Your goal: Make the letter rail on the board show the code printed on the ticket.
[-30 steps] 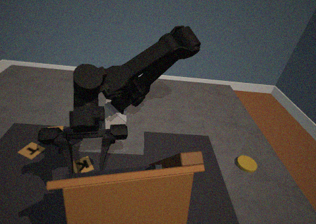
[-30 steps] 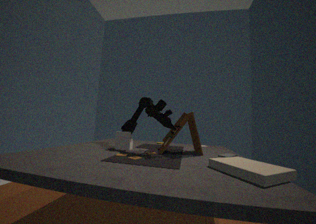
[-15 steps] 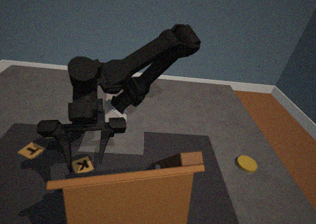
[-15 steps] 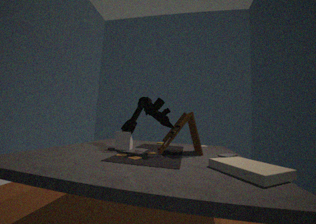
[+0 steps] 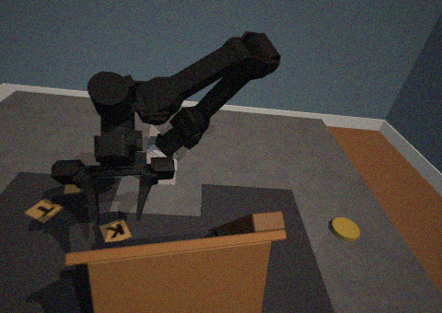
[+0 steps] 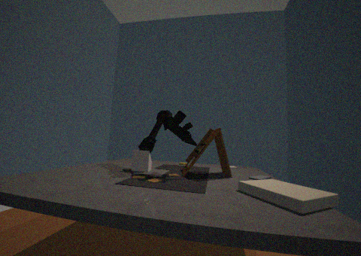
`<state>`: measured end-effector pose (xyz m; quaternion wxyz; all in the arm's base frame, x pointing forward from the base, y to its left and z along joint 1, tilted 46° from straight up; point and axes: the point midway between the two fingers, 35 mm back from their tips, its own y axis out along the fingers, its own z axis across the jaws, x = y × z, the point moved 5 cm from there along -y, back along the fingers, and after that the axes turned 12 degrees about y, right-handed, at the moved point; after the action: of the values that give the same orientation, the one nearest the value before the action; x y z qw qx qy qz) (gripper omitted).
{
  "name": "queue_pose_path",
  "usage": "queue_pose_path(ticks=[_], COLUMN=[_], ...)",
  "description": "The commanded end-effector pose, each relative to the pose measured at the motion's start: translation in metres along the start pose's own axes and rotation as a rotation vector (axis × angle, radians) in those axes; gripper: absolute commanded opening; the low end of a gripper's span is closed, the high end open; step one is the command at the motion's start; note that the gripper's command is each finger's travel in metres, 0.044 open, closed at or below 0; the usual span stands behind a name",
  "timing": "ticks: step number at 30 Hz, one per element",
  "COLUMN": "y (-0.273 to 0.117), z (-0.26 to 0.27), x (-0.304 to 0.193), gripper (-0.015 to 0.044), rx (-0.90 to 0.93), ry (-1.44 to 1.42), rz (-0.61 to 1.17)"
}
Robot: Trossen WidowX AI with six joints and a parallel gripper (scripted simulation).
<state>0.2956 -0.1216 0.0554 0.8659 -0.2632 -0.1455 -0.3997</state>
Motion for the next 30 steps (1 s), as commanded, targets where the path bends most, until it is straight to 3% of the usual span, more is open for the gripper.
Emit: queue_pose_path(ticks=[1,16,27,30], y=[-0.0026,-0.0075,-0.0069,-0.0069], z=[0.0014,0.0043,0.0026,0.0026], x=[0.0012,0.0035,0.0016,0.0016], gripper=[0.0295,0.0295,0.0006,0.0], rx=[0.005,0.005,0.0,0.0], ry=[-0.007,-0.007,0.0,0.0], rz=[0.0,0.0,0.001,0.001])
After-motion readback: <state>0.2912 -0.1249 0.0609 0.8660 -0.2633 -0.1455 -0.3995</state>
